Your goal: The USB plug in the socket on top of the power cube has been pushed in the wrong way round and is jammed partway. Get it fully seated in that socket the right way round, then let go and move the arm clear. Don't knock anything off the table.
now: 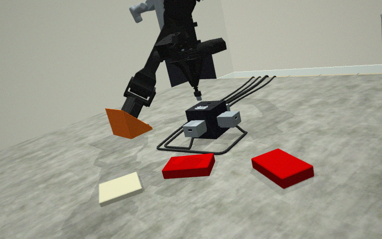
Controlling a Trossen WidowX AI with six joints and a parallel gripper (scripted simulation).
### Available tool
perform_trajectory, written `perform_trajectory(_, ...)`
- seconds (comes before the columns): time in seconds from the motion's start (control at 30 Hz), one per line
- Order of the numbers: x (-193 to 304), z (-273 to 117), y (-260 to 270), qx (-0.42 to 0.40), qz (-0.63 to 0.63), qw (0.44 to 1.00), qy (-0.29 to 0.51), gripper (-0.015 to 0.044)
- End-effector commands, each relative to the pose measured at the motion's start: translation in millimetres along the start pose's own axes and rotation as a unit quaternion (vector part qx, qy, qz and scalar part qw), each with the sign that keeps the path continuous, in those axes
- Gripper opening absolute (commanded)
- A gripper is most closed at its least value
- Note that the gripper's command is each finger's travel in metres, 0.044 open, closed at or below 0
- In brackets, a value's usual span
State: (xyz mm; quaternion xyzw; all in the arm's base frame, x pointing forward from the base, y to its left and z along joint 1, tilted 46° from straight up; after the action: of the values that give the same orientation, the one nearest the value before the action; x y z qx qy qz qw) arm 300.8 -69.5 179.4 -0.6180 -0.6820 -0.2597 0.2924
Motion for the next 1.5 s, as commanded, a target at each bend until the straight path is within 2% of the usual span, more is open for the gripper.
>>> perform_trajectory(0.0,-0.1,-3.2,0.4,0.001,-0.003,1.0,-0.003,0.0)
perform_trajectory(0.23,0.0,-1.9,0.1,0.0,-0.033,0.999,-0.001,0.0)
perform_trajectory(0.73,0.0,-1.3,0.0,0.0,-0.227,0.974,0.0,0.0)
perform_trajectory(1.47,0.0,-1.3,0.0,0.0,-0.494,0.869,0.0,0.0)
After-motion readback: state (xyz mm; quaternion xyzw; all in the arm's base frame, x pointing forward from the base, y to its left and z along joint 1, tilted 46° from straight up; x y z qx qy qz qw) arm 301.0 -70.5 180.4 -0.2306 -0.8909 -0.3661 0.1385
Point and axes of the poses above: the point midway between the two fingers, 35 mm back from their tips, its own z axis out along the fingers, its own y axis across the jaws, x = y × z, the point moved 8 cm from there along -z, back along the fingers, and after that the axes turned 11 degrees about z, right-handed, at the moved point
